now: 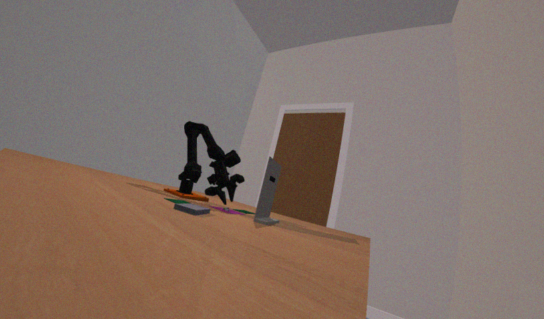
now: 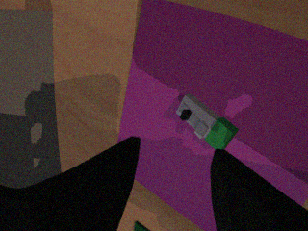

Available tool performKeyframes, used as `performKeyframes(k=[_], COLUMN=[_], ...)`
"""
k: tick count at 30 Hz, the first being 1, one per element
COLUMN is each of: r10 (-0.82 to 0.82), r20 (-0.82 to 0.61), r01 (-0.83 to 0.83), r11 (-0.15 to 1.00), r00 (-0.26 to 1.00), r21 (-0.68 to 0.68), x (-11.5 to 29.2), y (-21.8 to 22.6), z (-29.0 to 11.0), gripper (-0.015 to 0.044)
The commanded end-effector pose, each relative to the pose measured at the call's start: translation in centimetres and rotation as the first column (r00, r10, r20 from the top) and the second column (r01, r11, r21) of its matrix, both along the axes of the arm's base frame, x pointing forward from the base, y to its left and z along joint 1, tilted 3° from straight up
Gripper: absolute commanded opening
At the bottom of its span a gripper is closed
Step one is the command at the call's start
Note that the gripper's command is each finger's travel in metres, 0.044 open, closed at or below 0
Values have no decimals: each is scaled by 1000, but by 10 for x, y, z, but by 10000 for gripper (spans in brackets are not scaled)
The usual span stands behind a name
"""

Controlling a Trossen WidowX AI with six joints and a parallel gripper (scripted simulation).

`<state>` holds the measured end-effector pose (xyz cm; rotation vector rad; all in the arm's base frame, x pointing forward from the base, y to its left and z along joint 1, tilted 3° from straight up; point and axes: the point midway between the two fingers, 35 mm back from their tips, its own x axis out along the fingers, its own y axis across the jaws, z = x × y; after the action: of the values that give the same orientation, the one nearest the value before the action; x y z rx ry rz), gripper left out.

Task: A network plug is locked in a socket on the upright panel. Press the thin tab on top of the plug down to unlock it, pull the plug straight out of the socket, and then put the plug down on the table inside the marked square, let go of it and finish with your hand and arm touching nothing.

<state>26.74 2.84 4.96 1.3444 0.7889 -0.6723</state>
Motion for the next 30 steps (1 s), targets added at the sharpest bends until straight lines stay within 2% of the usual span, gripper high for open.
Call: performKeyframes(k=[1,30], r10=[-6,-4], r20=[7,5], r01=[6,4], r11=[1000,1000], r00=[1000,1000], r21=[0,1], x=[-2,-3], y=[0,3], z=[5,40], gripper=[156,156])
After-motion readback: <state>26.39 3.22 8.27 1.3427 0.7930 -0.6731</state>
